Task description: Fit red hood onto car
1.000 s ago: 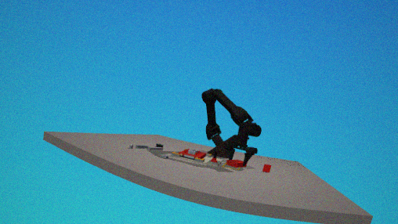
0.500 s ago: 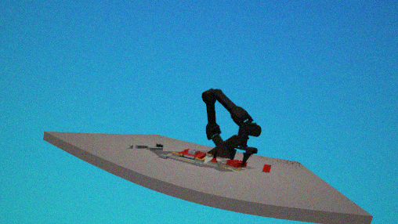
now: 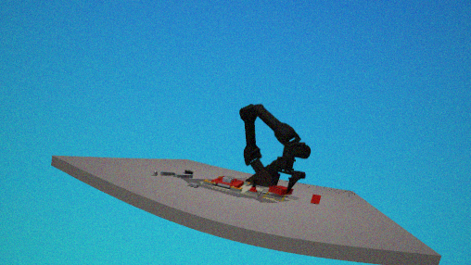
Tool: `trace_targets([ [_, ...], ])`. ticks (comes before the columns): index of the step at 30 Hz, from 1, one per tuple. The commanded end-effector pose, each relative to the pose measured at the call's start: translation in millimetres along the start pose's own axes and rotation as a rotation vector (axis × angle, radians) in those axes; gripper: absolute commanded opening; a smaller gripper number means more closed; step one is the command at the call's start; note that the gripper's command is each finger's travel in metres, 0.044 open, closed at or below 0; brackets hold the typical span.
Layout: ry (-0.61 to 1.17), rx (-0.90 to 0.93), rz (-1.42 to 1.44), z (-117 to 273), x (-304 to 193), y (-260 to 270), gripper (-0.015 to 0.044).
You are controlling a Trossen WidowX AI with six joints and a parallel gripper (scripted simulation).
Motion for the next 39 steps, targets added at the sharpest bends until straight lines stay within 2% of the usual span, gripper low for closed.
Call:
trace_targets([
  [1, -0.003, 0.014, -0.01, 12.8, 1.7, 1.1, 0.0],
  [24, -0.001, 0.015, -0.009, 72.7, 1.1, 0.7, 0.0],
  [39, -0.001, 0.013, 0.038, 81.3, 12.3, -8.1, 0.0],
])
Point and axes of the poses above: the point midway between the two fingers, 35 mm back from their tips, its own z axis back along the fingers, its own y axis across the jaws, x = y × z, the point moved 2 cm from there along z, back along the fingers, and after that the axes turned 8 degrees about z, right-handed, at the moved point
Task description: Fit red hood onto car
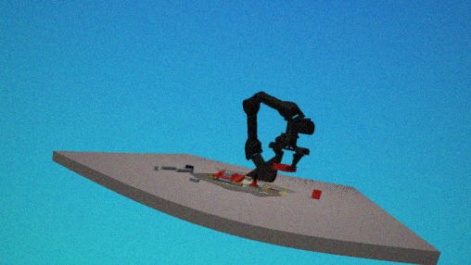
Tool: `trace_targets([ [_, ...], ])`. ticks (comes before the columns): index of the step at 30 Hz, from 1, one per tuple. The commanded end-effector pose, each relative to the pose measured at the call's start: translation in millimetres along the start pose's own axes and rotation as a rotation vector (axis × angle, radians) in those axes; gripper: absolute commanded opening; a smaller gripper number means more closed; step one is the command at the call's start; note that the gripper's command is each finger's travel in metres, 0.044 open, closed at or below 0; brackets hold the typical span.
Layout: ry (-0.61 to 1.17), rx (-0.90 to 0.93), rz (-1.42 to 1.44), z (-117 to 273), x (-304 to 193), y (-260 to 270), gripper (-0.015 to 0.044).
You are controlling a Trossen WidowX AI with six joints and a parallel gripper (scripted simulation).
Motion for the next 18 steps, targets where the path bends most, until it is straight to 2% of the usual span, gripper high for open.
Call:
trace_targets([
  [1, -0.003, 0.006, 0.03, 3.1, 11.5, -8.9, 0.0],
  [18, -0.003, 0.018, 0.222, 8.3, 62.7, -58.9, 0.0],
])
Point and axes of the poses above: the point midway between the two fingers, 35 mm back from their tips, its own z axis back along the fingers, its own y axis across the jaws, x = y × z, the point moved 2 cm from there along z, back along the fingers, and after that the axes turned 8 degrees about z, right-handed, at the moved point
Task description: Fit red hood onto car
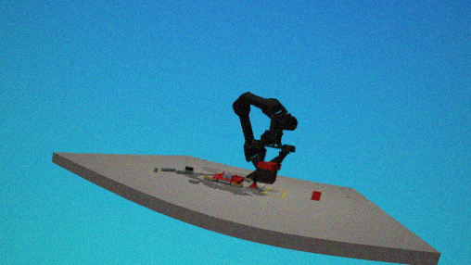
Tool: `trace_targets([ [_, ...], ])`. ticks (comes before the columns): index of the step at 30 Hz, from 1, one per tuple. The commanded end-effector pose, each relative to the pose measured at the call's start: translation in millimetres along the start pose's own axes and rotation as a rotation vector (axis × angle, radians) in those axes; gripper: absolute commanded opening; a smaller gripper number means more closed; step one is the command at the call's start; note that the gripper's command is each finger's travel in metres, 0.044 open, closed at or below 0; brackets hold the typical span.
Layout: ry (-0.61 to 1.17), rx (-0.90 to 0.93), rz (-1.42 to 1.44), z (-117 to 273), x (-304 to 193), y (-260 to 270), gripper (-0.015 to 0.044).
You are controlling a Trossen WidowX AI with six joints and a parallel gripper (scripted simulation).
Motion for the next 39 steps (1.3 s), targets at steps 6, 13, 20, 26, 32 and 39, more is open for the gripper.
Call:
trace_targets([
  [6, -0.009, 0.004, 0.096, 4.6, 17.7, -33.7, 0.0],
  [13, -0.012, 0.003, 0.171, 5.1, 29.4, -61.1, 0.0],
  [20, -0.012, 0.002, 0.245, 4.8, 38.1, -88.4, 0.0],
  [26, -0.01, -0.001, 0.308, 4.1, 43.5, -112.0, 0.0],
  [32, -0.009, -0.015, 0.37, 3.7, 48.0, -137.0, 0.0],
  [39, -0.008, -0.024, 0.405, 2.3, 49.6, -149.3, 0.0],
])
Point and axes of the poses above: the point midway between the two fingers, 35 mm back from their tips, its own z axis back along the fingers, its own y axis across the jaws, x = y × z, the point moved 2 cm from there along z, back along the fingers, and after that the axes turned 8 degrees about z, right-handed, at the moved point
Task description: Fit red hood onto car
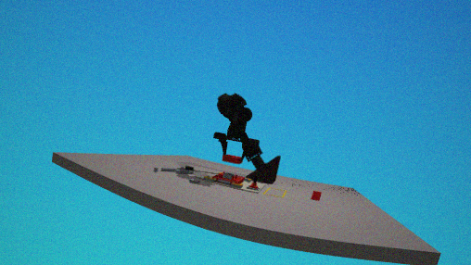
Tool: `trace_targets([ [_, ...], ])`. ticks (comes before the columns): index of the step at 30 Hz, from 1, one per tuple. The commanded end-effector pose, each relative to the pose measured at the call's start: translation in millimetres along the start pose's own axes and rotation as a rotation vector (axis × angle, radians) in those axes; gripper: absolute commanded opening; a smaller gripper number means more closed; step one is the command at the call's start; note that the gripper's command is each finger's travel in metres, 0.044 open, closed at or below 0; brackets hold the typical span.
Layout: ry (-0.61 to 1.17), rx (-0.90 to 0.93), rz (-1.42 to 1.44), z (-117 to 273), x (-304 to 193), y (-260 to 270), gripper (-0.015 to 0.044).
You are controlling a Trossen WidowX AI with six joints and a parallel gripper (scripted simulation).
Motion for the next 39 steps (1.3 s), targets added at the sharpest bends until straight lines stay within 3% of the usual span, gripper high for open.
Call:
trace_targets([
  [1, -0.007, -0.004, 0.016, 0.3, -0.6, -0.8, 0.0],
  [15, -0.007, -0.006, 0.015, -46.5, -1.7, -5.7, 0.0],
  [39, -0.007, -0.006, 0.015, -47.1, -2.0, -6.5, 0.0],
])
Point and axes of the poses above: the point midway between the two fingers, 35 mm back from their tips, its own z axis back along the fingers, its own y axis across the jaws, x = y × z, the point moved 2 cm from there along z, back along the fingers, and after that the axes turned 8 degrees about z, right-handed, at the moved point
